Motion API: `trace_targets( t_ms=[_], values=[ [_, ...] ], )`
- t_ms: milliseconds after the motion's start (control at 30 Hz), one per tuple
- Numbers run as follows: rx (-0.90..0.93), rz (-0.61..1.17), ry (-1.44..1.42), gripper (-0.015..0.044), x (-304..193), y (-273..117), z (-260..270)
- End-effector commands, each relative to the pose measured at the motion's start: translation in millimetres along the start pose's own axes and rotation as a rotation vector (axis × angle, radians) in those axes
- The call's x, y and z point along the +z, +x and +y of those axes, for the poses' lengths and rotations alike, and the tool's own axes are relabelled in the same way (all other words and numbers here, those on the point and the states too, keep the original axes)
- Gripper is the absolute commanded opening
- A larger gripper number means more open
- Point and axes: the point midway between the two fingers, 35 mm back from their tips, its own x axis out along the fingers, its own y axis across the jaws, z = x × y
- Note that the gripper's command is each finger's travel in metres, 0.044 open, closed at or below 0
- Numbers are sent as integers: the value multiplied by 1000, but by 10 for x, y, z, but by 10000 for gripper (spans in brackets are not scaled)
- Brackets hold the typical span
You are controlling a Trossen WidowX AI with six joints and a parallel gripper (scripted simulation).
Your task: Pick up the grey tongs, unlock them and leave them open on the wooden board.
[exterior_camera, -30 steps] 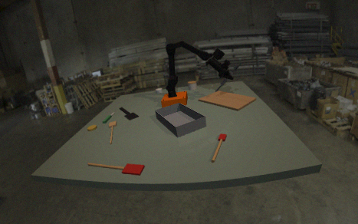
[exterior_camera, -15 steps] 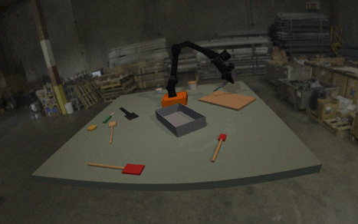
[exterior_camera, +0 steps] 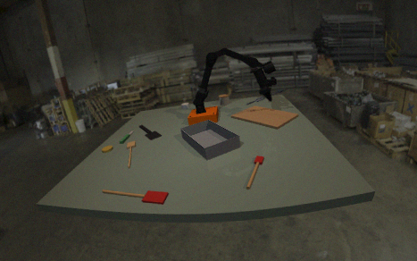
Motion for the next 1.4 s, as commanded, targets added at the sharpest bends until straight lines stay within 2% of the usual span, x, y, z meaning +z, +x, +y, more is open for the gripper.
trace_targets(
  t_ms=[0,667,1367],
  values=[
    [5,53,9,-150,-11,26,1],
    [15,347,35,-150,-202,131,-25],
    [15,349,35,-150,-263,307,-21]
  ],
)
